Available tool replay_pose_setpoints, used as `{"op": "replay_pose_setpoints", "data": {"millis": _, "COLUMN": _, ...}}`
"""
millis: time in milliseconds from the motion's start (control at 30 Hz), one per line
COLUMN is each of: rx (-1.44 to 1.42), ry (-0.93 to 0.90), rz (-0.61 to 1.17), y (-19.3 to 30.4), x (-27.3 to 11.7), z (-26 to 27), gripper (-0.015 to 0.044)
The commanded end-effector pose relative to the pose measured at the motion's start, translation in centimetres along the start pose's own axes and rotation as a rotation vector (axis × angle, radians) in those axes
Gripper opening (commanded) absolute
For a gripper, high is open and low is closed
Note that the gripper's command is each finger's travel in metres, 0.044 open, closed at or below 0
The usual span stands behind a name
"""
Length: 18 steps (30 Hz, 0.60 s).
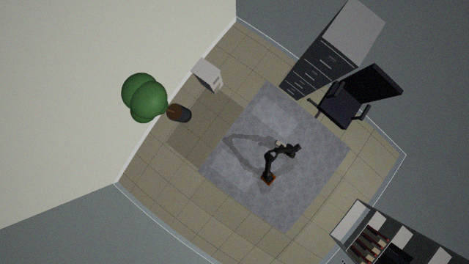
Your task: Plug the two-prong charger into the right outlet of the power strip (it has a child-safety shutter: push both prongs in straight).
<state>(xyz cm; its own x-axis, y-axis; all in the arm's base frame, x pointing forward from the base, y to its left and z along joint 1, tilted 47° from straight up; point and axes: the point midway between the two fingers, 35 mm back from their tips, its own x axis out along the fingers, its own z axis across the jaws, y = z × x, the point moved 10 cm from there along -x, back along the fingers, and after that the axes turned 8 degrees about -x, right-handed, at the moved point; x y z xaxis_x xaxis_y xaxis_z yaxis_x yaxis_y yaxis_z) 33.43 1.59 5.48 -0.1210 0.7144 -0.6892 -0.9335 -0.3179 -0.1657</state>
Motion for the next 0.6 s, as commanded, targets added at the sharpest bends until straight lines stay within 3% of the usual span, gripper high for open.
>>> {"op": "replay_pose_setpoints", "data": {"millis": 0, "rx": -0.011, "ry": 0.003, "rz": -0.013, "y": -0.26, "x": -0.30, "z": -0.02, "gripper": 0.0000}}
{"op": "replay_pose_setpoints", "data": {"millis": 567, "rx": -0.011, "ry": 0.003, "rz": -0.013, "y": -0.47, "x": -0.27, "z": -0.02, "gripper": 0.0000}}
